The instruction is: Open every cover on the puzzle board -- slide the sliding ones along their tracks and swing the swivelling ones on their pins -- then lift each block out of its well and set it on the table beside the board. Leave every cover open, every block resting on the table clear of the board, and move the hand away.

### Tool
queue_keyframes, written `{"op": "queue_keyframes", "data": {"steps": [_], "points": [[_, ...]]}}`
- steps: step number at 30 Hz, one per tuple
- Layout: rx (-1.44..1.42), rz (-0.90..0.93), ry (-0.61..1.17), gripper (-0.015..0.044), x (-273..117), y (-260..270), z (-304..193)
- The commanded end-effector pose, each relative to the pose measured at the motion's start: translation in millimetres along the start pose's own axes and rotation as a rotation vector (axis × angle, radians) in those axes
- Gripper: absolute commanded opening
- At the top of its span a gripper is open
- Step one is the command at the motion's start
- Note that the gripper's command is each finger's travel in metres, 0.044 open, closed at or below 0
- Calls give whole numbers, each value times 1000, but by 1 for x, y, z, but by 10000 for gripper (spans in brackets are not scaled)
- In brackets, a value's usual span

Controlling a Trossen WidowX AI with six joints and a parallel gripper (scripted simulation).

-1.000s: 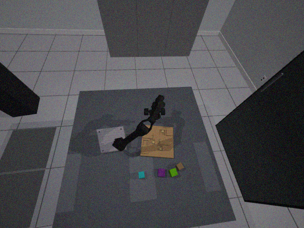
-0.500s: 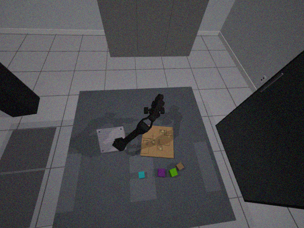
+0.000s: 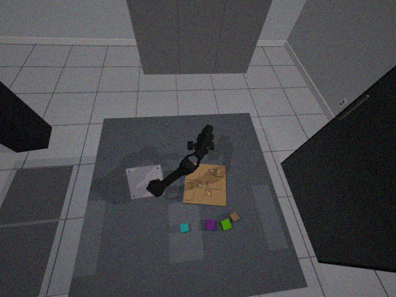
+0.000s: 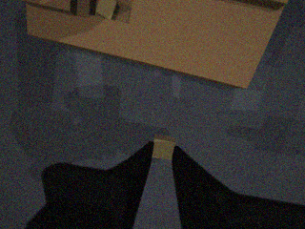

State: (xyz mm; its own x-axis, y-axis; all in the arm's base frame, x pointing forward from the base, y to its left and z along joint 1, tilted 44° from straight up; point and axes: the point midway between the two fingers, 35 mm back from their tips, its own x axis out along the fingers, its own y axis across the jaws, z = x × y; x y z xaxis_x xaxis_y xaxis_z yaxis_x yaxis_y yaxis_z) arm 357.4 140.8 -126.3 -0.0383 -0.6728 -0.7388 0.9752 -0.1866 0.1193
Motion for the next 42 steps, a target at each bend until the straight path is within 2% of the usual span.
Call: {"op": "queue_keyframes", "data": {"steps": [1, 42], "points": [[-5, 1, -6, 80, 8, 0, 1], [-4, 2, -11, 80, 74, -3, 5]]}}
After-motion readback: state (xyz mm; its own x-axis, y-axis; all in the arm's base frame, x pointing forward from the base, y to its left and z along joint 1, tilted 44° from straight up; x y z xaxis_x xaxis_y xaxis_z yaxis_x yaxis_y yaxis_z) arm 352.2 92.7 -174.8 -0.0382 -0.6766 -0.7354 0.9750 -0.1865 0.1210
